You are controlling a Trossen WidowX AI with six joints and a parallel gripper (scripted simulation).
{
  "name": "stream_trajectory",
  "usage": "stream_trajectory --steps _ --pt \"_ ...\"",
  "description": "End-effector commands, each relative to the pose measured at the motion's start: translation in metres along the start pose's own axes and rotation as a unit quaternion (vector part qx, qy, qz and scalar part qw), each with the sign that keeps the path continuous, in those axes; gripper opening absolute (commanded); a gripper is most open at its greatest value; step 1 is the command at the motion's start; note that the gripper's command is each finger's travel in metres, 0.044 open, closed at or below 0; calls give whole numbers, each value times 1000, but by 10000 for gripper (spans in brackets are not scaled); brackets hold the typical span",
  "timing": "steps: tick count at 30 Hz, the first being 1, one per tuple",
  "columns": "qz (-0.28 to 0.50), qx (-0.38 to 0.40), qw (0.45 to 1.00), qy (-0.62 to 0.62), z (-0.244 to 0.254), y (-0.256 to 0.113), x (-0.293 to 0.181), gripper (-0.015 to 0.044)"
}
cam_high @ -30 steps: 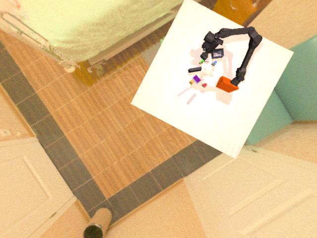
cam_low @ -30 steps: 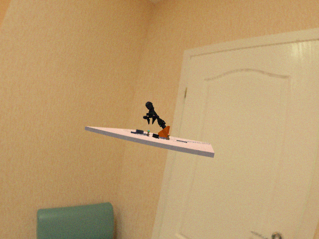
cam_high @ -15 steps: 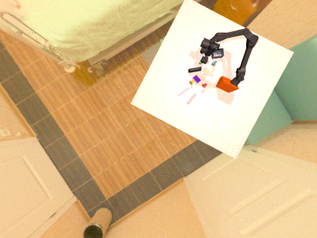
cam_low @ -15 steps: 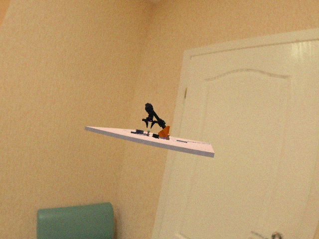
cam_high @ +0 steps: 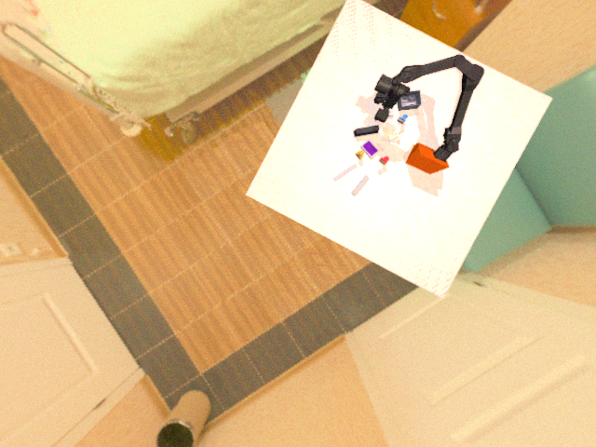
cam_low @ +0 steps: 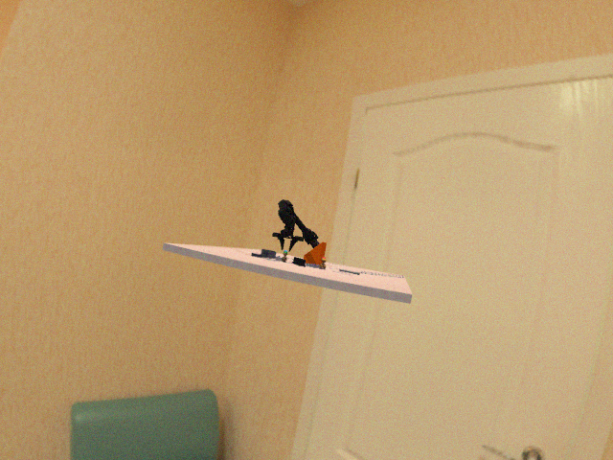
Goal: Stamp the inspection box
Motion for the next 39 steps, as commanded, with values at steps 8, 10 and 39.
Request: stream_trajectory --steps 8,10,39 --pt "1 -2 1000 -3 0 18 0 221" --pt "1 -3 1000 -3 0 21 0 221" --pt "1 -2 1000 0 1 45 -2 148"
Point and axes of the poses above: the point midway between the two fingers, 35 mm back from their tips, its own y axis out along the fingers, its own z axis across the jaws, x = y × z, the point moved 8 cm from there along -y, back along the fingers, and after that the axes turned 13 degrees about -y, right-handed, at the moved point
